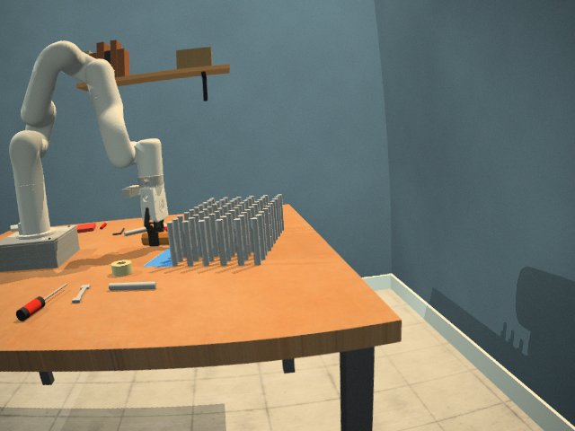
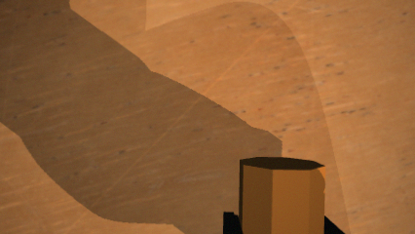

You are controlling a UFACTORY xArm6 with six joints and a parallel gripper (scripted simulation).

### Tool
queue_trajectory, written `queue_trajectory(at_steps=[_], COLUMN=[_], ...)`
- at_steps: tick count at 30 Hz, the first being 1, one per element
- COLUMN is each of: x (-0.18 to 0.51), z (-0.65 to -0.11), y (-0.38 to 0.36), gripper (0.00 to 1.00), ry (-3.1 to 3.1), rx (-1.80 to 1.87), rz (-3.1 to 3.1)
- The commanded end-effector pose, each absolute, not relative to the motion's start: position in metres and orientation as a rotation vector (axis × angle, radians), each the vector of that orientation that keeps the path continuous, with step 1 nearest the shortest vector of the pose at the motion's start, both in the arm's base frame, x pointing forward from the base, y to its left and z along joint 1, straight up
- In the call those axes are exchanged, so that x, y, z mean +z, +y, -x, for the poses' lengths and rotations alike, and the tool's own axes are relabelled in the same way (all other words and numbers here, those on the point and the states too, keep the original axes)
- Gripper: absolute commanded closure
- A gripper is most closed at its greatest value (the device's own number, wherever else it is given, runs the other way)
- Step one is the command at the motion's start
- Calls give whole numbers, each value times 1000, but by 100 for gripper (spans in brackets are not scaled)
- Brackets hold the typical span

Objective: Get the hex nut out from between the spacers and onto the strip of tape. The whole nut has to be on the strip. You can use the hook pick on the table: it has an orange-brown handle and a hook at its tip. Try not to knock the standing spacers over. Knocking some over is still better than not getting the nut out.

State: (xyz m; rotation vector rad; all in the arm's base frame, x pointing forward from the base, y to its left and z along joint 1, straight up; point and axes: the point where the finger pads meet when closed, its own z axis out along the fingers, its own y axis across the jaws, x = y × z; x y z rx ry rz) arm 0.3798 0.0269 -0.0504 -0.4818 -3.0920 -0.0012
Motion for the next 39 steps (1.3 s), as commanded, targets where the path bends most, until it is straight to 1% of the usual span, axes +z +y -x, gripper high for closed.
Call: queue_trajectory(at_steps=[1,24,39], x=[-50,-50,-49], z=[-388,-395,-410], y=[25,23,31], gripper=[100,100,100], ry=[-3095,-3095,-3096], rx=[-3,-3,-2], rz=[482,482,482])
